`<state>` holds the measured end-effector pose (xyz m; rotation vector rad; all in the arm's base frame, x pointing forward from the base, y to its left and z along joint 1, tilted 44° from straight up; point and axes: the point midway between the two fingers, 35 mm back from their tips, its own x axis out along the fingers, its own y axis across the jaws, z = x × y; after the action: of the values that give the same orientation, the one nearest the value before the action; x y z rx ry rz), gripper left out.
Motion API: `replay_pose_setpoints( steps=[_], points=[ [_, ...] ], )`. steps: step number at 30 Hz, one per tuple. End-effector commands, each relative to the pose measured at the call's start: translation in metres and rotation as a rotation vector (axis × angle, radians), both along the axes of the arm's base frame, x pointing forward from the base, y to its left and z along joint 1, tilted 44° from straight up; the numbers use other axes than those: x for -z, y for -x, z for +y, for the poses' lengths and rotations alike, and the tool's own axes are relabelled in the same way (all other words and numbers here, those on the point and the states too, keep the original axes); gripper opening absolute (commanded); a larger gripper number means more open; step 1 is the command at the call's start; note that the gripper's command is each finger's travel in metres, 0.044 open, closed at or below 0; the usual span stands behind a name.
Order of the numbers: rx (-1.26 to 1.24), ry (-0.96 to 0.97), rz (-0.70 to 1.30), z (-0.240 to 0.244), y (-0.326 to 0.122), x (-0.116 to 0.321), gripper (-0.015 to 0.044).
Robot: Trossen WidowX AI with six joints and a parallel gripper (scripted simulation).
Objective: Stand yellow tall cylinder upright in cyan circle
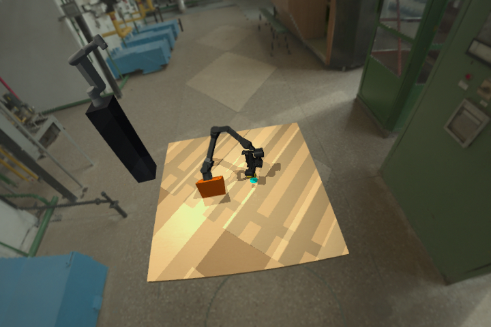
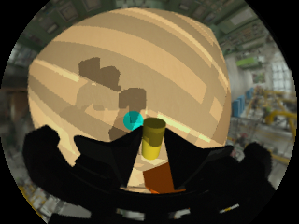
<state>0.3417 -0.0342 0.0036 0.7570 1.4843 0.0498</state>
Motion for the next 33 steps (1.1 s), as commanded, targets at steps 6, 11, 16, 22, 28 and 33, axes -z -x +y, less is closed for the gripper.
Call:
replay_pose_setpoints(
  steps=[6,11,16,22,28,33],
  points=[
    [0.016,0.050,-0.018,0.000,0.000,0.006,0.0105],
    [0.022,0.078,-0.032,0.001,-0.001,0.009,0.0105],
    [0.030,0.105,-0.046,0.001,-0.001,0.013,0.0105],
    [0.040,0.137,-0.064,0.002,-0.002,0.016,0.0105],
    [0.051,0.168,-0.083,0.002,-0.004,0.020,0.0105],
    [0.062,0.193,-0.100,0.003,-0.004,0.022,0.0105]
  ],
)
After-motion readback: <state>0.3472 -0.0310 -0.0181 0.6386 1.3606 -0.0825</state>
